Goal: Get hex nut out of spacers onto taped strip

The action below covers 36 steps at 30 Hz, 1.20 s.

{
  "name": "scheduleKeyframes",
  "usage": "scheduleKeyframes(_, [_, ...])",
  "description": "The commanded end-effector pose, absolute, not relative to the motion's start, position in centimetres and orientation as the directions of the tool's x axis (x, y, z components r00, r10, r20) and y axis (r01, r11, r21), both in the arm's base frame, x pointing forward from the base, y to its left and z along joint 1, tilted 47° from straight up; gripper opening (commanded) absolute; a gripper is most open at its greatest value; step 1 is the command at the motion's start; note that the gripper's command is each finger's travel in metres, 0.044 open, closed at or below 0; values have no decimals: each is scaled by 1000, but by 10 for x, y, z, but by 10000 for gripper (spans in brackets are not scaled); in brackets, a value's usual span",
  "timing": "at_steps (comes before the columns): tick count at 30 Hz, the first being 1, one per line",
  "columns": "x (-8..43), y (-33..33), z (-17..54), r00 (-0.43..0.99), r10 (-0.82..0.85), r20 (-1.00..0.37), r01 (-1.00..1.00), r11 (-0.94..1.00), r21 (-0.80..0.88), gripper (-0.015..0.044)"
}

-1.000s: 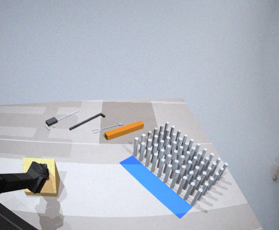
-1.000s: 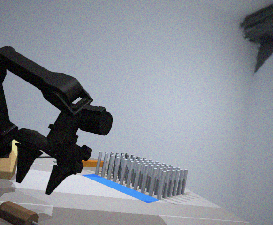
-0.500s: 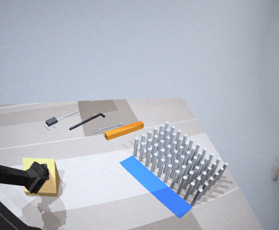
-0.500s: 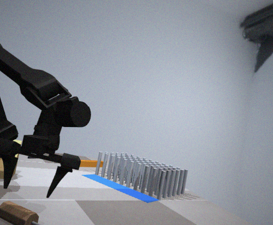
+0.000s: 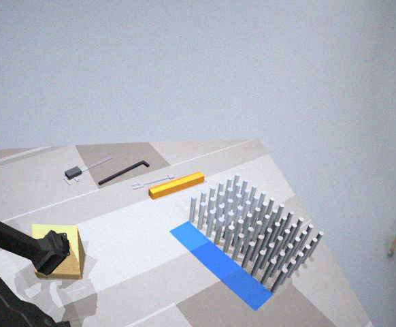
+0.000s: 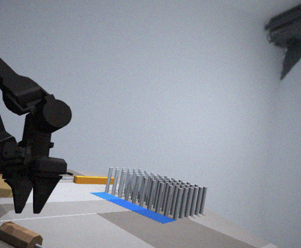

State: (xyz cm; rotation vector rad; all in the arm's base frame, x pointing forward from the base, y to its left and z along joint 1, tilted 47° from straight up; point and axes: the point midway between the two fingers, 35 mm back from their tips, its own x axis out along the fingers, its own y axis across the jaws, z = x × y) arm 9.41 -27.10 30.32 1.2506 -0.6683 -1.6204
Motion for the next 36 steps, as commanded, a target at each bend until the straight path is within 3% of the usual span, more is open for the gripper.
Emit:
scheduleKeyframes(1, [87,-258,301,179,-957,-228,-617,-290,732,440])
scheduleKeyframes(5, [86,-256,302,198,-960,-200,-737,-280,615,440])
scheduleKeyframes(26, [86,-256,302,198,-960,-200,-737,-280,615,440])
scheduleKeyframes(32, [86,-256,302,198,-960,-200,-737,-280,615,282])
scheduleKeyframes(36, [86,-256,302,198,-960,-200,-737,-280,615,280])
